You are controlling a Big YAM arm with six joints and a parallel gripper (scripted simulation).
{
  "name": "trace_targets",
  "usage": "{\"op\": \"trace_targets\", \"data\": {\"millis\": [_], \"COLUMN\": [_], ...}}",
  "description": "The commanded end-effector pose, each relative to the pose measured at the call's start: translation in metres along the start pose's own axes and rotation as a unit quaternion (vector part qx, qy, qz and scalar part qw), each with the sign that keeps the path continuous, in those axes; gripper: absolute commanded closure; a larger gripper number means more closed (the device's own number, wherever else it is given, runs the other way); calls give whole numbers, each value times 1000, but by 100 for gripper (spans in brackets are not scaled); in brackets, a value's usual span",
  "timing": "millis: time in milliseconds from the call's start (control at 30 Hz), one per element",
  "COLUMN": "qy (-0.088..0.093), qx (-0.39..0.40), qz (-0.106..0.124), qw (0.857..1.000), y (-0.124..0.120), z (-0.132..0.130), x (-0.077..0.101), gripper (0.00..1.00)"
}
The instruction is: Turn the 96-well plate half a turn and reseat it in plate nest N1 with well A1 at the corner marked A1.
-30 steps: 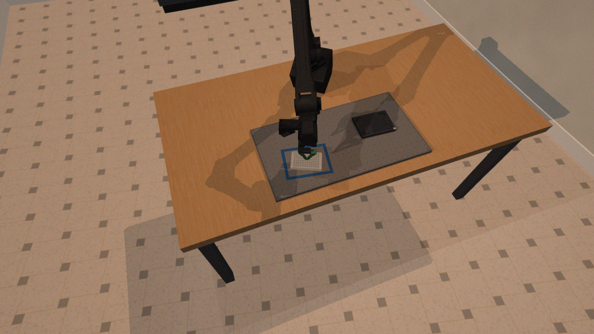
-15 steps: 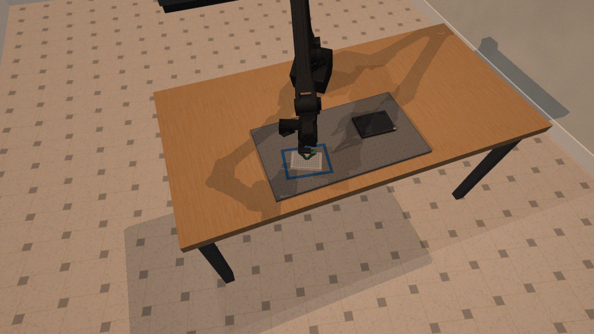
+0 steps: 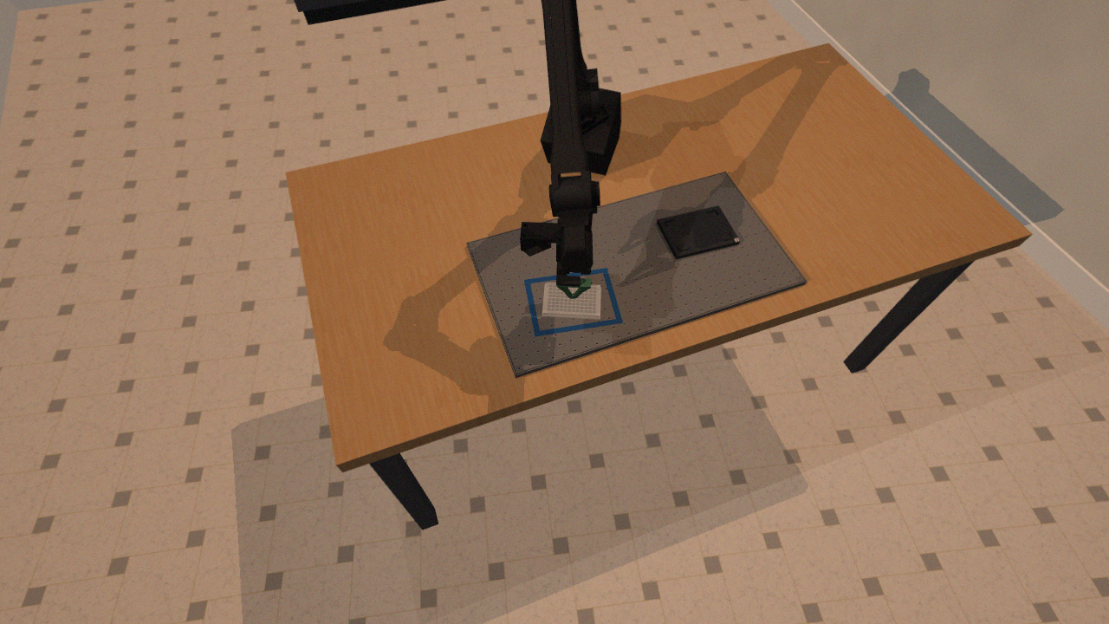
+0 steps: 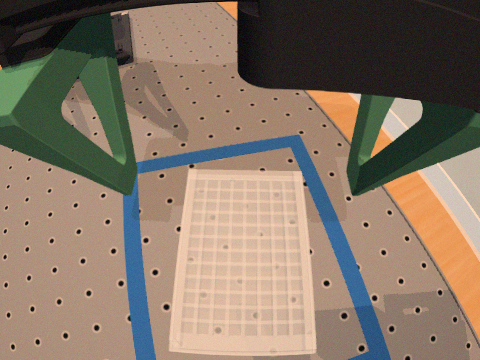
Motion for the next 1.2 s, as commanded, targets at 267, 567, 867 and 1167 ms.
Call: {"op": "trace_targets", "data": {"millis": [267, 567, 867, 1167], "qy": [5, 5, 5, -1], "qx": [-2, -2, -2, -1], "qz": [-1, -1, -1, -4], "qw": [1000, 1000, 1000, 1000], "y": [-3, -3, -3, 3], "z": [10, 10, 10, 1], "x": [2, 2, 2, -19], "gripper": [0, 0, 0, 0]}}
Point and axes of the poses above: the point where the finger pads meet when closed, its own x axis back along the fingers, its own z axis across the jaws, y = z × x, the point moved 8 cm from there along x, back along the fingers, and after that the axes turned 4 degrees about -x, right-handed, at the moved point
